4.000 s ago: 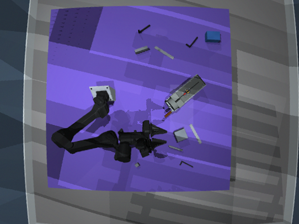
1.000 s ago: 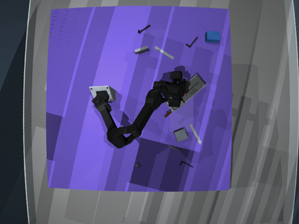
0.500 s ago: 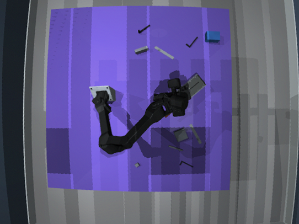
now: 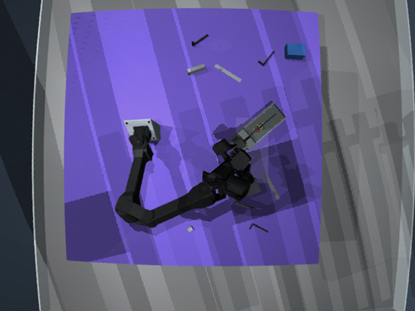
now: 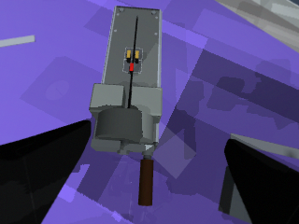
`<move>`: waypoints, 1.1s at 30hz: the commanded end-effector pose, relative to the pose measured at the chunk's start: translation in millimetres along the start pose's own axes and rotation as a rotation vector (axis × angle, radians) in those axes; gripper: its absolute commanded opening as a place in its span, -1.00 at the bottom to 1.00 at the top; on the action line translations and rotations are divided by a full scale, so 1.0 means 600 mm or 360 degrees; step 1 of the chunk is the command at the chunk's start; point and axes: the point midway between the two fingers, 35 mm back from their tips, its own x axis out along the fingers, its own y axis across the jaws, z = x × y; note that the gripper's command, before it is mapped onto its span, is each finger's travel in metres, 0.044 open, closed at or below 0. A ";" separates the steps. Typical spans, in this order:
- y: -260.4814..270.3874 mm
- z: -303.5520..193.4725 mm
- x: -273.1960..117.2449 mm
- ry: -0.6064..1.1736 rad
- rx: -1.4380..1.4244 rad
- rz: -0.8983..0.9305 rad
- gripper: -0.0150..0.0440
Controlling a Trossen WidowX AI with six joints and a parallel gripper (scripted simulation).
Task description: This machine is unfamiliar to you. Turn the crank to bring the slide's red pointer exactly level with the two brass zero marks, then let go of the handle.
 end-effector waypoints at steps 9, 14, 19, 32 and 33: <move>-0.001 -0.023 -0.006 -0.0036 -0.0090 0.0071 1.00; -0.003 -0.055 0.029 -0.0035 -0.0090 0.0071 1.00; -0.003 -0.089 0.062 -0.0035 -0.0092 0.0068 1.00; -0.003 -0.113 0.086 -0.0034 -0.0093 0.0066 1.00; -0.003 -0.115 0.088 -0.0034 -0.0093 0.0066 1.00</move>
